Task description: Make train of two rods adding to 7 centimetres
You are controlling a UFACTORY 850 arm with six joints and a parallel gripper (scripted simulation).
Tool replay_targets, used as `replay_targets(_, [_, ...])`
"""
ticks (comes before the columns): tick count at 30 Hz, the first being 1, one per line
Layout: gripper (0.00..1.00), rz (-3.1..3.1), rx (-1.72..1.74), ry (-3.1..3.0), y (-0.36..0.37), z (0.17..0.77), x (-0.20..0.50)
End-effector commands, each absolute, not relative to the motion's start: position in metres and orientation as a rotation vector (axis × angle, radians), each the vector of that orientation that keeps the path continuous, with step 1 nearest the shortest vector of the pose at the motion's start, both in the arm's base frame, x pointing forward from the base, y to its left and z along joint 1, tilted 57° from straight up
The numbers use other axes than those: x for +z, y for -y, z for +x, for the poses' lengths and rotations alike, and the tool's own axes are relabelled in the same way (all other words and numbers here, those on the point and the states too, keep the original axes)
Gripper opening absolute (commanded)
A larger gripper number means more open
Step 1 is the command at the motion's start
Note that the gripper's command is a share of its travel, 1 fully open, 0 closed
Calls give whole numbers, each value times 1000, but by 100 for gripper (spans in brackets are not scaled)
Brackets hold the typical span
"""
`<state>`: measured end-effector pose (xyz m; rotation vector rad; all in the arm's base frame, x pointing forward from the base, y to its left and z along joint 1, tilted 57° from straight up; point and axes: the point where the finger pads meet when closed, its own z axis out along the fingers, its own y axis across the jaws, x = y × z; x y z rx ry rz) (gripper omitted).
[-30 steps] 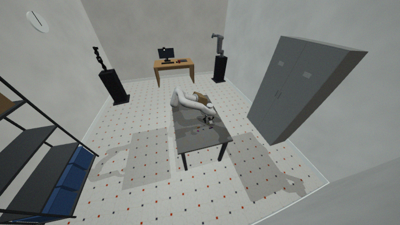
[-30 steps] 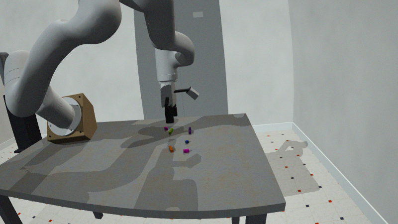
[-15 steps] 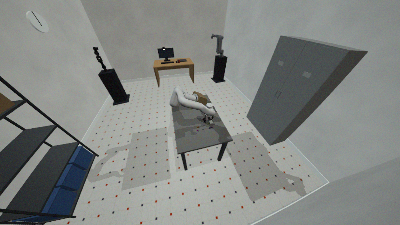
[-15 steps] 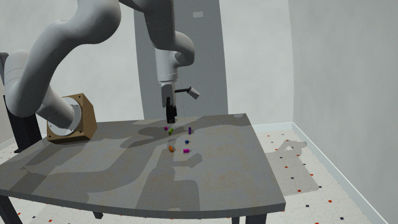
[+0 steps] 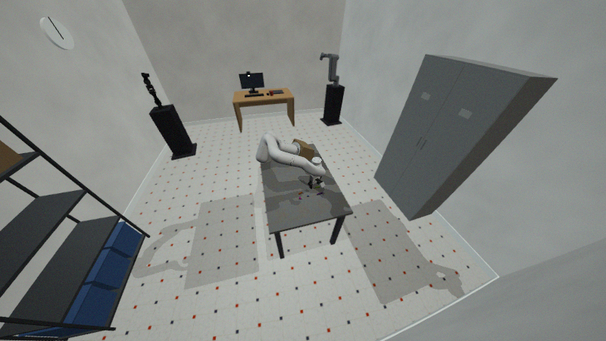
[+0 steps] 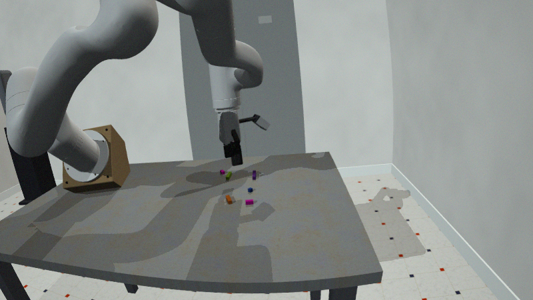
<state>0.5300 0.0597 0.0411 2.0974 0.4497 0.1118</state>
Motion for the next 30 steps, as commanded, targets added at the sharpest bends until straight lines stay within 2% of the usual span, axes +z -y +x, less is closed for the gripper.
replay_targets(1, [100, 2056, 4, -618, -58, 534, 47])
replay_targets(30, [100, 1730, -411, -1320, -47, 548, 75])
